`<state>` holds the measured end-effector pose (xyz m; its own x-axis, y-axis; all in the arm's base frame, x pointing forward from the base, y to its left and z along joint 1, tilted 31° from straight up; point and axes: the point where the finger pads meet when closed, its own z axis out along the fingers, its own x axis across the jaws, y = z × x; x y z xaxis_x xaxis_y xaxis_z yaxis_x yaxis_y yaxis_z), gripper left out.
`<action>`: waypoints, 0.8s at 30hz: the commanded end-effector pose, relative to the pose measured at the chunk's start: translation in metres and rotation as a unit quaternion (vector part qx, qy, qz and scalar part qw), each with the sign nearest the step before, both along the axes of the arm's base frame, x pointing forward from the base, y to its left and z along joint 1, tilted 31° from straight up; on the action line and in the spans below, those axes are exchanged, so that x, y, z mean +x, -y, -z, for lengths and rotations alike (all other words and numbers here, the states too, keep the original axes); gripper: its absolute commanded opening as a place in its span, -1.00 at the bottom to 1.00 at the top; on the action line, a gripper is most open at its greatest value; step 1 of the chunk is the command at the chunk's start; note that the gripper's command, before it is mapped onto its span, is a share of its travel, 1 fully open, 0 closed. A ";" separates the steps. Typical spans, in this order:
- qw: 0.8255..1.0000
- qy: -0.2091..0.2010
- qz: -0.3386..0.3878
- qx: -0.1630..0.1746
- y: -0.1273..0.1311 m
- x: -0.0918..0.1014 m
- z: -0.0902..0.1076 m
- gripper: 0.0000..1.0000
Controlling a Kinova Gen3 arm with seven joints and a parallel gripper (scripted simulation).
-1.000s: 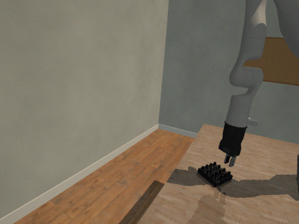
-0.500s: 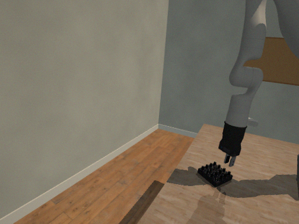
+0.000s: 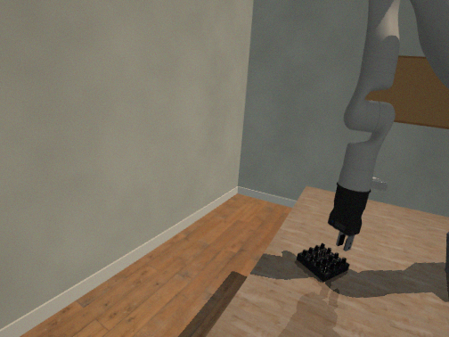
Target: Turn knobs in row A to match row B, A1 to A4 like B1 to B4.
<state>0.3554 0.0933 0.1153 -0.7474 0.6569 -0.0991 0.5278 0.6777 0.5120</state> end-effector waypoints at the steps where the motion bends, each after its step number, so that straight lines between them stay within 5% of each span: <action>1: 1.000 0.000 0.000 0.000 0.000 0.000 0.001 -0.07; 24: 1.000 0.000 0.000 0.001 -0.006 0.008 0.017 -0.07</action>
